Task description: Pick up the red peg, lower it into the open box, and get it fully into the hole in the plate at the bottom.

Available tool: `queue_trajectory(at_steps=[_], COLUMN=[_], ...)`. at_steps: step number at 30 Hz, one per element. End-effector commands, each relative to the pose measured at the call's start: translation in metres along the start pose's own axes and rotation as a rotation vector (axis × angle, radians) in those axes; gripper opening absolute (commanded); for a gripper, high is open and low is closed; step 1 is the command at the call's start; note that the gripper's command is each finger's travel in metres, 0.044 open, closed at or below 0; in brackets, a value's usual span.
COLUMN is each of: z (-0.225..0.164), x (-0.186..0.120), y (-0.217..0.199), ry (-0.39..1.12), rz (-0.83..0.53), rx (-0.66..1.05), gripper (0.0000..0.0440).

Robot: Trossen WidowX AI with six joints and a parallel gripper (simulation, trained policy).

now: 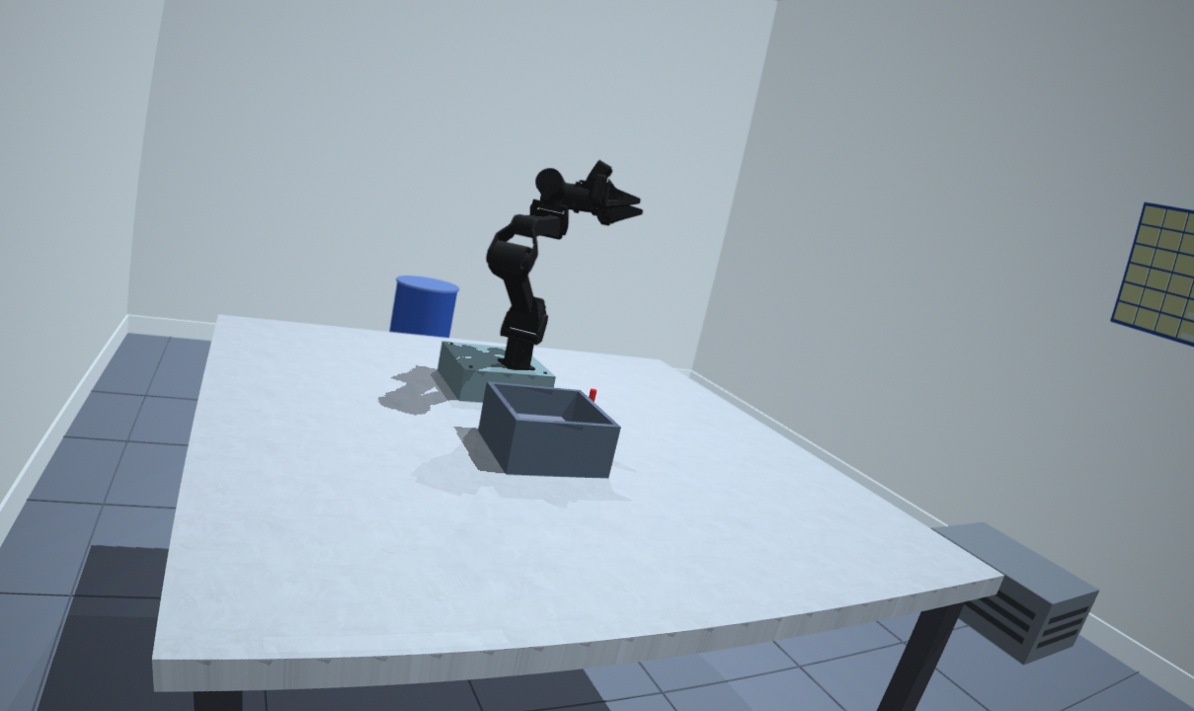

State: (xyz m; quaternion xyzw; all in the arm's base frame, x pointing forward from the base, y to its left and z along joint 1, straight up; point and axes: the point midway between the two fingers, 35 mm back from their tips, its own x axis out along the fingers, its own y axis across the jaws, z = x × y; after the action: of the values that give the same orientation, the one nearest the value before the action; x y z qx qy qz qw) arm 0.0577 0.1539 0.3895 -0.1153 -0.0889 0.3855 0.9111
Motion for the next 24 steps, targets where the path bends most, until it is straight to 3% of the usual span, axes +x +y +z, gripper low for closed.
queue_trajectory(at_steps=[1,13,24], z=[0.001,0.018,-0.007], x=[0.001,0.032,0.081], y=[-0.002,-0.012,-0.012], ry=[0.002,-0.070,-0.010], rz=[-0.014,-0.240,-0.279], rx=[-0.006,-0.031,-0.026], gripper=[0.0426,0.0440,0.0440])
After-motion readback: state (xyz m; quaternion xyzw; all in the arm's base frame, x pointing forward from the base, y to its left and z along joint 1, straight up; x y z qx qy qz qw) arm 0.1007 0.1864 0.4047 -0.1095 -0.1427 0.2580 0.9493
